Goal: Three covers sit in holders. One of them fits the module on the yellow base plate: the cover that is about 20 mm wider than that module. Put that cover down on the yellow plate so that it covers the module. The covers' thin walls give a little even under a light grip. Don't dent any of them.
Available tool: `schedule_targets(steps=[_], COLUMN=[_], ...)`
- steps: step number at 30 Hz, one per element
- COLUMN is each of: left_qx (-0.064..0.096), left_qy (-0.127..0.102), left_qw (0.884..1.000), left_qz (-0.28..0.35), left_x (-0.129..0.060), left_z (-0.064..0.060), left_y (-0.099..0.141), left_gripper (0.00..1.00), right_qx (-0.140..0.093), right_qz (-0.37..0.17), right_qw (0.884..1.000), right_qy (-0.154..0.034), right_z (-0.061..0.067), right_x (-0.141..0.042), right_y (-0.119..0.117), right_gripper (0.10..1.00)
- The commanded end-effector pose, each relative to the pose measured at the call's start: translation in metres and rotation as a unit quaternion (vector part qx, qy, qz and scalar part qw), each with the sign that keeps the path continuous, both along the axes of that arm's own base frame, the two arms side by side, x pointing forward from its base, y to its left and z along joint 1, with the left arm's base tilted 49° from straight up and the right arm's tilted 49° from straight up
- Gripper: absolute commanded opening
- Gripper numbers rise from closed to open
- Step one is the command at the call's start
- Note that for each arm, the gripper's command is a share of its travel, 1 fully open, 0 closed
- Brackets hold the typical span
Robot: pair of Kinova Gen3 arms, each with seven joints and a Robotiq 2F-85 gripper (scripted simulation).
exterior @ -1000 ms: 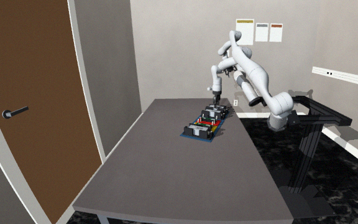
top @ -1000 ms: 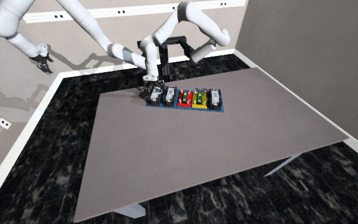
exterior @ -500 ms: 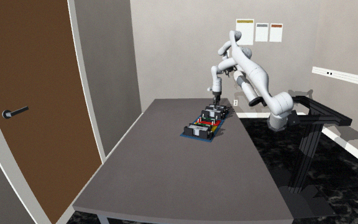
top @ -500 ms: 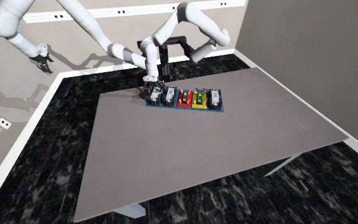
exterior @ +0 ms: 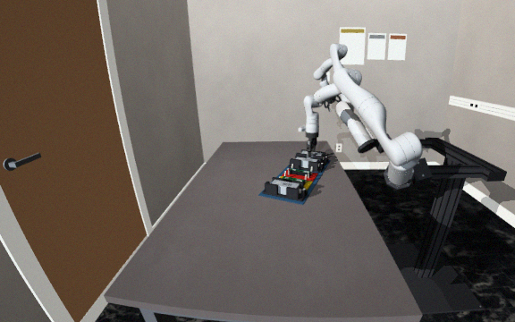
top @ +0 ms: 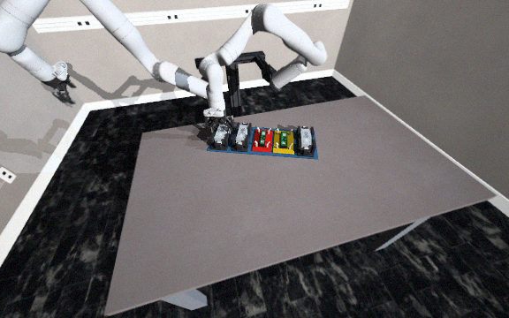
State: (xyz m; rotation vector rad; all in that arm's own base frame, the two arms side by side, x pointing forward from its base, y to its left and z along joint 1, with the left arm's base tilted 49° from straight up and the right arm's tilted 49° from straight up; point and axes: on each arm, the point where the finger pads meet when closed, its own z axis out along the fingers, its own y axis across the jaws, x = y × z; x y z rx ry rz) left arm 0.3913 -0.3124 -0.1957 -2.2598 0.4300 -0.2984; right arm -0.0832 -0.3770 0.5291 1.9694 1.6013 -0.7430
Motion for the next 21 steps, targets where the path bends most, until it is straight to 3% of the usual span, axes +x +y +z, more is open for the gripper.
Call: schedule_targets(steps=[1,21], left_qx=[0.001,0.001], left_qy=[0.001,0.002], left_qw=[1.000,1.000], left_qz=[-0.001,-0.001], left_x=[0.0017,0.0025], left_z=[-0.0034,-0.0050], left_y=[0.0046,0.0063], left_gripper=[0.999,0.999], right_qx=[-0.001,-0.001], right_qz=[0.000,0.000], right_qw=[1.000,1.000], right_qy=[0.000,0.000], right_z=[0.0005,0.0005], right_x=[-0.0004,-0.0004], right_y=[0.0002,0.0002], right_gripper=[0.999,0.999])
